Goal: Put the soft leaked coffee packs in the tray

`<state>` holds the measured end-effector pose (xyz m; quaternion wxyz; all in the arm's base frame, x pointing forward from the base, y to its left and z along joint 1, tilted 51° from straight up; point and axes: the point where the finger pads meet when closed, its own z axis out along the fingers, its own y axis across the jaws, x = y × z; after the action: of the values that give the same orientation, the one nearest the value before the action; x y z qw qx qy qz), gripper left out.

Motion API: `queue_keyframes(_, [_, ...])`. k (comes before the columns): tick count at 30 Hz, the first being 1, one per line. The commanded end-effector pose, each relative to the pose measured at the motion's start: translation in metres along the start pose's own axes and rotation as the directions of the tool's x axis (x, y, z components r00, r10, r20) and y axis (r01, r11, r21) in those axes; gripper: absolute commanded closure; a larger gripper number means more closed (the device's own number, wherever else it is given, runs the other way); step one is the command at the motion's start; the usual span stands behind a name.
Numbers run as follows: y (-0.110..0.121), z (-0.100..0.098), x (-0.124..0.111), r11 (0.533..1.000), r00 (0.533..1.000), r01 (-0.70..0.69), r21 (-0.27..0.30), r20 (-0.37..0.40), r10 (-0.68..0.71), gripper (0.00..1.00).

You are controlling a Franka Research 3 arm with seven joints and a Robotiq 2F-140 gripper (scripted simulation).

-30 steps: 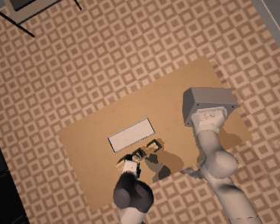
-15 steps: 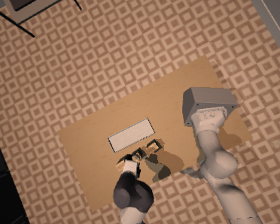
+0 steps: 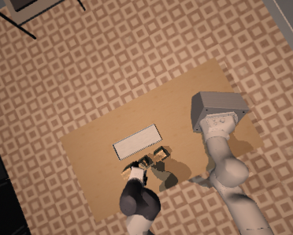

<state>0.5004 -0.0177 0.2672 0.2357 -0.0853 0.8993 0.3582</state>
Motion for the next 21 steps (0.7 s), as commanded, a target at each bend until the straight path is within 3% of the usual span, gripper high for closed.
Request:
queue_keyframes(1, [-0.002, 0.008, -0.001, 1.0, 1.0, 0.0, 0.004, 0.005, 0.0, 0.45])
queue_keyframes(21, [-0.002, 0.045, -0.001, 1.0, 1.0, 0.0, 0.004, 0.005, 0.0, 0.45])
